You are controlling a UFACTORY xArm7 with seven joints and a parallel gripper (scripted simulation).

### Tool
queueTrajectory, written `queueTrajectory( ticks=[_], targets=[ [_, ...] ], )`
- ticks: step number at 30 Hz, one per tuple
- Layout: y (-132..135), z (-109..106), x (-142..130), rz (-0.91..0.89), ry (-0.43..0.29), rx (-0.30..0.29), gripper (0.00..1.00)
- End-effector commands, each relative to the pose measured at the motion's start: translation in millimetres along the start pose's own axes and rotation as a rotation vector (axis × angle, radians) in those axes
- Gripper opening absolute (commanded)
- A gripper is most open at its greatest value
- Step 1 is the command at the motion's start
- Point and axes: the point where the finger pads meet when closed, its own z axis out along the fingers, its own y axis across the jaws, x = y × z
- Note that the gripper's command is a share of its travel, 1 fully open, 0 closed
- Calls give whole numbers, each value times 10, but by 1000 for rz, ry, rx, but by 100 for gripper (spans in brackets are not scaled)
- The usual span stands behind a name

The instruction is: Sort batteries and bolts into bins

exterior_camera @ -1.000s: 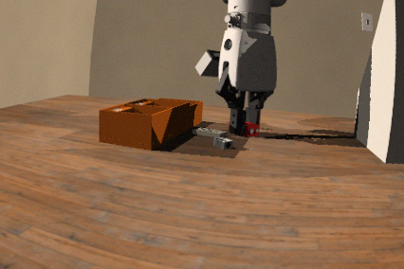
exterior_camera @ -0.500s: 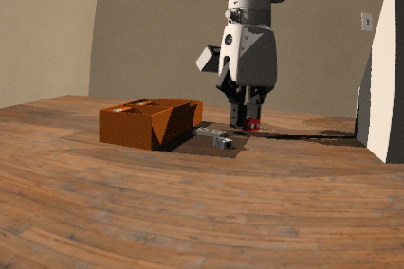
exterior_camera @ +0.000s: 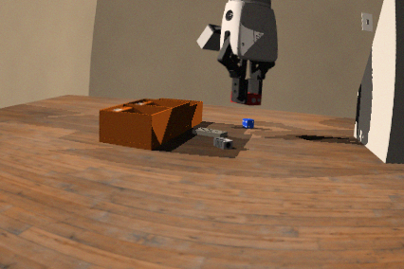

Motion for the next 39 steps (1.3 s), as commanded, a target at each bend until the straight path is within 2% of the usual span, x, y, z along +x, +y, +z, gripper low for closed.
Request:
queueTrajectory(
  ticks=[1, 15, 17, 21, 24, 26, 39],
  targets=[
    [-12, -104, 6, 0, 1, 3, 0],
    [-12, -105, 6, 0, 1, 3, 0],
    [-11, -170, 5, 0, 1, 3, 0],
    [-11, -170, 5, 0, 1, 3, 0],
    [-190, -171, 24, 0, 1, 3, 0],
    [-190, -171, 24, 0, 1, 3, 0],
    [-968, -175, 106, 0, 1, 4, 0]
  ],
)
